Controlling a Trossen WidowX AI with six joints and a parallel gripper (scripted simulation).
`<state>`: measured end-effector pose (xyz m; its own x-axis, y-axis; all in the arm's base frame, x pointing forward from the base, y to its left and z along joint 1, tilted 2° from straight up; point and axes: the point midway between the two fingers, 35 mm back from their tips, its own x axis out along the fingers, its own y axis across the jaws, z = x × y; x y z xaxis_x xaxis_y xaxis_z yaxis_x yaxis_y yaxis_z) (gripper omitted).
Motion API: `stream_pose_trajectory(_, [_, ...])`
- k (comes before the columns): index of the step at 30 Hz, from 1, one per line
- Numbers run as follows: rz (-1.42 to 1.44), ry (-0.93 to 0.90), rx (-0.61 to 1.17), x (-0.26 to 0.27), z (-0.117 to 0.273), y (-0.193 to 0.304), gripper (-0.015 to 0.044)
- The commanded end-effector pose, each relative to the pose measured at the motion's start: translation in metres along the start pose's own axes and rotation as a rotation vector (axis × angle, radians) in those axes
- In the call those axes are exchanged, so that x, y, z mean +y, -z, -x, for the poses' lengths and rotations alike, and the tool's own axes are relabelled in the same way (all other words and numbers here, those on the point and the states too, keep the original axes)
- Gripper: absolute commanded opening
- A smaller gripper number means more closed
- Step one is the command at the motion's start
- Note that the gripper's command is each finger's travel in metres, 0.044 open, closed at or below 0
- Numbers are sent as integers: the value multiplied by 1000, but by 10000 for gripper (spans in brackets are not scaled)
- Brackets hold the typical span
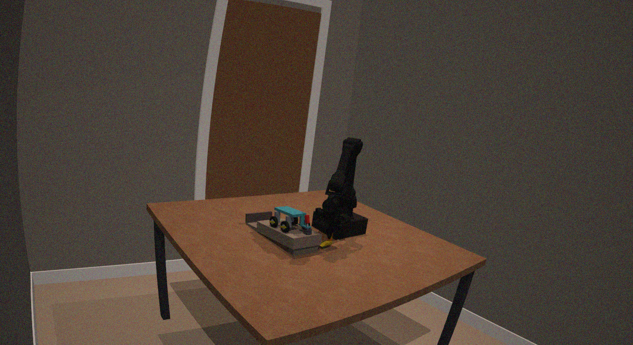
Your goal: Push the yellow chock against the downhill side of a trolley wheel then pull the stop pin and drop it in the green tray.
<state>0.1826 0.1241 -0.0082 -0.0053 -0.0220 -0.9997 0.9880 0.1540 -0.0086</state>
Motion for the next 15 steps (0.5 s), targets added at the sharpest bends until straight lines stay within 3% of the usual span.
stream_pose_trajectory(1, [0,-11,1,1,14,0,0])
stream_pose_trajectory(15, [0,-11,1,-2,62,0,0])
